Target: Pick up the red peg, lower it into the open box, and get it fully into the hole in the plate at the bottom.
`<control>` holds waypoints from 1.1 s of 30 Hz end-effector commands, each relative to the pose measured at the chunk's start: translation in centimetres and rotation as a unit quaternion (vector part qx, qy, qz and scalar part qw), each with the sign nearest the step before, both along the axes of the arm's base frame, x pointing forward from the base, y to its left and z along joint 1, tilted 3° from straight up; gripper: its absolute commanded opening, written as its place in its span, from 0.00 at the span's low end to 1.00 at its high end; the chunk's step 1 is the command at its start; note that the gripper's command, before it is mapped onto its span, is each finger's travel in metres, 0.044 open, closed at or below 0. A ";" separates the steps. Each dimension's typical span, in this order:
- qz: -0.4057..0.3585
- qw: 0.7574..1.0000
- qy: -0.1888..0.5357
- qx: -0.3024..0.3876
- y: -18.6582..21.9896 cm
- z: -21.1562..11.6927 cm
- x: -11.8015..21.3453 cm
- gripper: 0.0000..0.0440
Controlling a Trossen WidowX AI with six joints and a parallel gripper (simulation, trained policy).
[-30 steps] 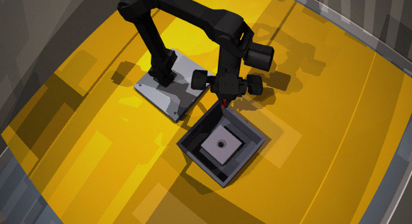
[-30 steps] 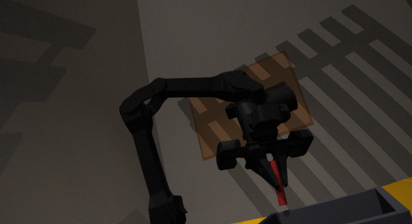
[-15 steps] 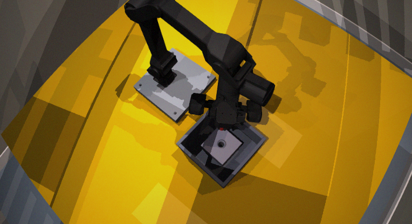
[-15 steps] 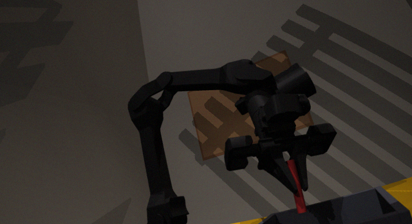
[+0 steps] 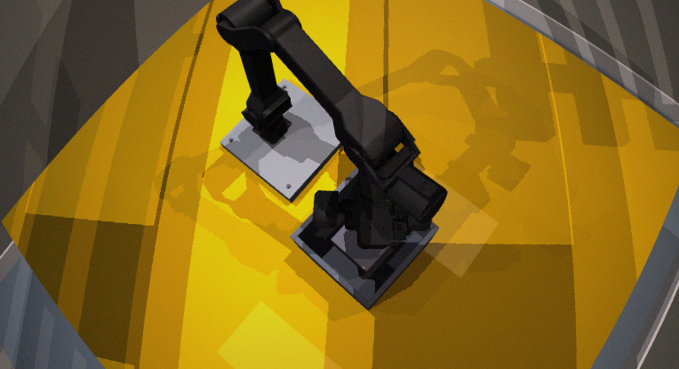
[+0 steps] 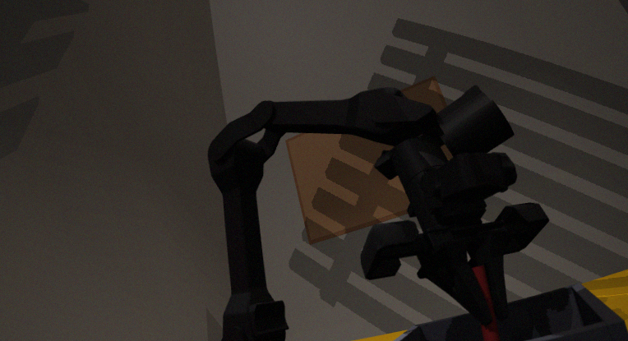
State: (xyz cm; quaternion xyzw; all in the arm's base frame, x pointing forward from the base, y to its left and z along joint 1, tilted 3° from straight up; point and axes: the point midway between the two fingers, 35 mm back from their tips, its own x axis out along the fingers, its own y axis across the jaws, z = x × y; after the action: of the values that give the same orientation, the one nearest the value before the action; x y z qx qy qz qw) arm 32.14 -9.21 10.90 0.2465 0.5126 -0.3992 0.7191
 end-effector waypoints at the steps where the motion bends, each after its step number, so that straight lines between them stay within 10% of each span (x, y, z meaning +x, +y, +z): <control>1: 0.014 1.000 0.017 0.013 -0.1 -1.4 0.0 0.11; 19: 0.072 0.995 0.020 0.061 -0.5 -1.4 4.0 1.00; 33: 0.121 0.987 -0.033 0.104 1.7 2.5 9.1 1.00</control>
State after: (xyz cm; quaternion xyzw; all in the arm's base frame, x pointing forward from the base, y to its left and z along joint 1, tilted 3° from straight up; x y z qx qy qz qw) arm 36.22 -10.11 10.62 0.2374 0.6070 -0.3092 0.6925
